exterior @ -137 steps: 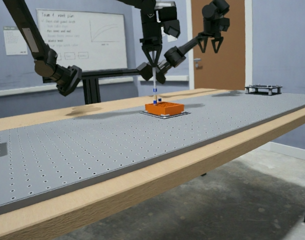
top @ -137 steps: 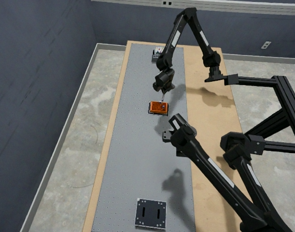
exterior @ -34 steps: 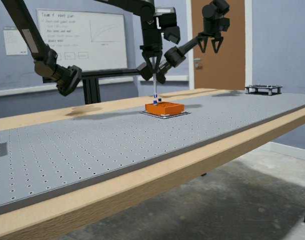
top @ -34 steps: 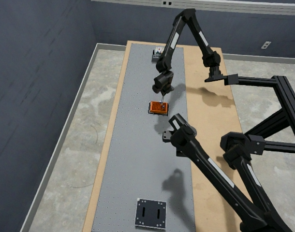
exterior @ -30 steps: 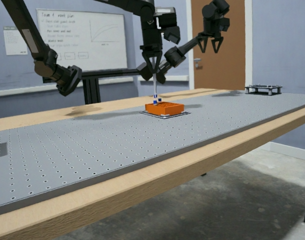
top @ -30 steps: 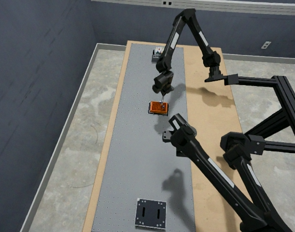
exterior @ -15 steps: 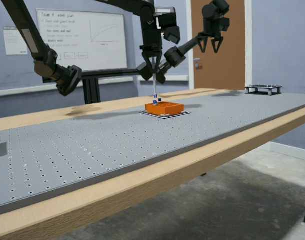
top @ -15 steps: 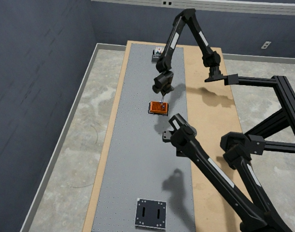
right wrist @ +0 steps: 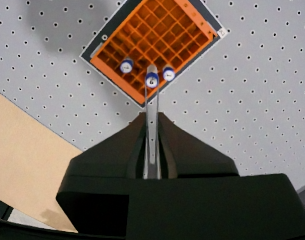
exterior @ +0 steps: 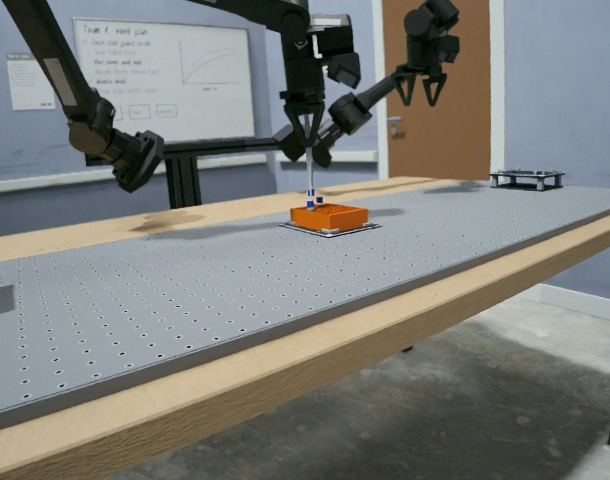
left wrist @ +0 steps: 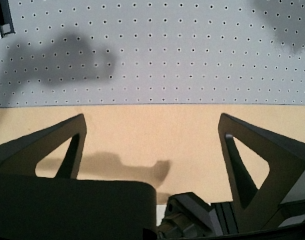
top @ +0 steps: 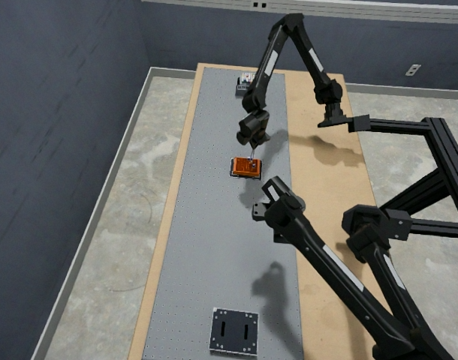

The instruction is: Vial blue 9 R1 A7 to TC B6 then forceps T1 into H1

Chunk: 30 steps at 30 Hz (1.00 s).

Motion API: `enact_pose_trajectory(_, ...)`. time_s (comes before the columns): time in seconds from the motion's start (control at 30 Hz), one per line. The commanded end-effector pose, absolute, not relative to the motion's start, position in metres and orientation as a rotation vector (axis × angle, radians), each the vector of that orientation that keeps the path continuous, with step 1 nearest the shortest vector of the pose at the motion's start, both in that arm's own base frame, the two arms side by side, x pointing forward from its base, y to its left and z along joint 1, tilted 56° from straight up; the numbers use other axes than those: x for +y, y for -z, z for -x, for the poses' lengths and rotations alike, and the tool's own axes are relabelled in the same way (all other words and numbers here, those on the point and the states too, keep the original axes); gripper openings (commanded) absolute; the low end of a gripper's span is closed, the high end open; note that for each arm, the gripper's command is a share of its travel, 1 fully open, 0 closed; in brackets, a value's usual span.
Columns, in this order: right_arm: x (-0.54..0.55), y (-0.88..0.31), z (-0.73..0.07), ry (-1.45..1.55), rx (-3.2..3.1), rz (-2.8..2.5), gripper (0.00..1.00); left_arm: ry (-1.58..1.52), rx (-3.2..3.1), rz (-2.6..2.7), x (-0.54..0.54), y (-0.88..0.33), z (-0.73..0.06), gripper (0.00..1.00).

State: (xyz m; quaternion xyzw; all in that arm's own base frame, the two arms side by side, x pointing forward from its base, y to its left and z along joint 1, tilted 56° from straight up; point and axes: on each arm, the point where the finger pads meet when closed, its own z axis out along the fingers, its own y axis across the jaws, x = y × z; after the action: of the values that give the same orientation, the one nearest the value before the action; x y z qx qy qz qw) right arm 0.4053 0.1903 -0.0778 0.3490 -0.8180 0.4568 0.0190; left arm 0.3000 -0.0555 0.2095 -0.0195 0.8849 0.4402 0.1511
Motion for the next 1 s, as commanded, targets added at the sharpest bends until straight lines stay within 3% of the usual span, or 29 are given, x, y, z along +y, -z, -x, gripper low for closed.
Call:
enact_pose_trajectory(0.0, 0.1828, 0.0825, -0.409, -1.411, -2.535, -1.075, 0.09, -1.252, 2.533, 0.07, -0.0587, -0.216, -0.3037, 1.0)
enact_pose_trajectory(0.97, 0.1851, 0.0817, -0.4126, -1.411, -2.543, -1.074, 0.09, -1.252, 2.533, 0.07, -0.0587, -0.216, -0.3037, 1.0)
